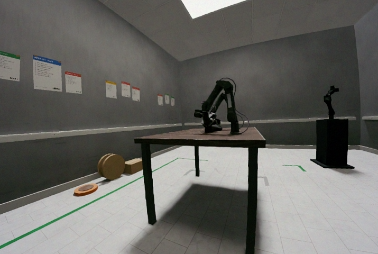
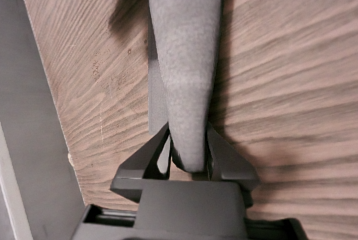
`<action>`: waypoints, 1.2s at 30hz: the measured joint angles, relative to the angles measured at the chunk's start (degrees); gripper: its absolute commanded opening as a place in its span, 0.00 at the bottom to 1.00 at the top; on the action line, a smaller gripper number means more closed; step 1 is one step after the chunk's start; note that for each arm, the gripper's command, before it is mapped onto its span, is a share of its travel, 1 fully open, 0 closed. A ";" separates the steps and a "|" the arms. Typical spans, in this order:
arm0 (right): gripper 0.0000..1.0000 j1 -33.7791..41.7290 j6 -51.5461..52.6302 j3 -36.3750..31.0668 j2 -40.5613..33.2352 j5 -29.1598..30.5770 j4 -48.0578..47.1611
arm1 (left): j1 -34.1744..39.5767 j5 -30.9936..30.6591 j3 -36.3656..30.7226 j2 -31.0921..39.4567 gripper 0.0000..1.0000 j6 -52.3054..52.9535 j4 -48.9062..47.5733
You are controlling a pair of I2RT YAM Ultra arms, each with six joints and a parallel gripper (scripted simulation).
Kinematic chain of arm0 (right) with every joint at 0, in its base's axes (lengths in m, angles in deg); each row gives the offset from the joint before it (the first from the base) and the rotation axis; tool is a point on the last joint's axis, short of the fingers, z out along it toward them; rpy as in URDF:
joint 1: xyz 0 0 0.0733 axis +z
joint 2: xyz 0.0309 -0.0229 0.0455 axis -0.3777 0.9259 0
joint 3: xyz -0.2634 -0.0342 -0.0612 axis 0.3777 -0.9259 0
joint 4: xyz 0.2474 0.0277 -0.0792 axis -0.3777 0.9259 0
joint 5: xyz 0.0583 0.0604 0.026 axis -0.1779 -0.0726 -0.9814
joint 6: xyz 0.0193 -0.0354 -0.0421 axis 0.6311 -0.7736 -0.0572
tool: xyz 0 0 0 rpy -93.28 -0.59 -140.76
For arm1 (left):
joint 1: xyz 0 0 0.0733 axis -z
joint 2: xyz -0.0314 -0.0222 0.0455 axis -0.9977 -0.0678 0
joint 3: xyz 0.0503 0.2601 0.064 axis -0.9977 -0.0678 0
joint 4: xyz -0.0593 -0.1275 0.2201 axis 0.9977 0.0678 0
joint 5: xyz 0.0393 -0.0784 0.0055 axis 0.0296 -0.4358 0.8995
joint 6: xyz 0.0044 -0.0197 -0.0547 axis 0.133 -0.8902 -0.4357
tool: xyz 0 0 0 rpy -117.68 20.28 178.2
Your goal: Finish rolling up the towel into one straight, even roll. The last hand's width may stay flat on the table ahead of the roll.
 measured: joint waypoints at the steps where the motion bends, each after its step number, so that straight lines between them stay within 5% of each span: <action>1: 0.30 0.00 0.00 0.00 0.00 0.00 0.00 | -0.02 -0.02 0.00 0.00 0.37 0.00 0.00; 11: 0.30 0.00 0.00 0.00 0.00 0.00 0.00 | -0.02 -0.11 0.00 0.02 0.34 0.00 0.00; 25: 0.81 0.02 -0.07 0.02 -0.02 -0.42 0.87 | 0.00 -0.24 0.00 0.00 0.34 0.00 -0.09; 36: 0.85 -2.25 -2.67 2.12 0.00 -0.68 5.29 | -0.02 -0.24 0.04 -0.07 0.34 -0.17 0.17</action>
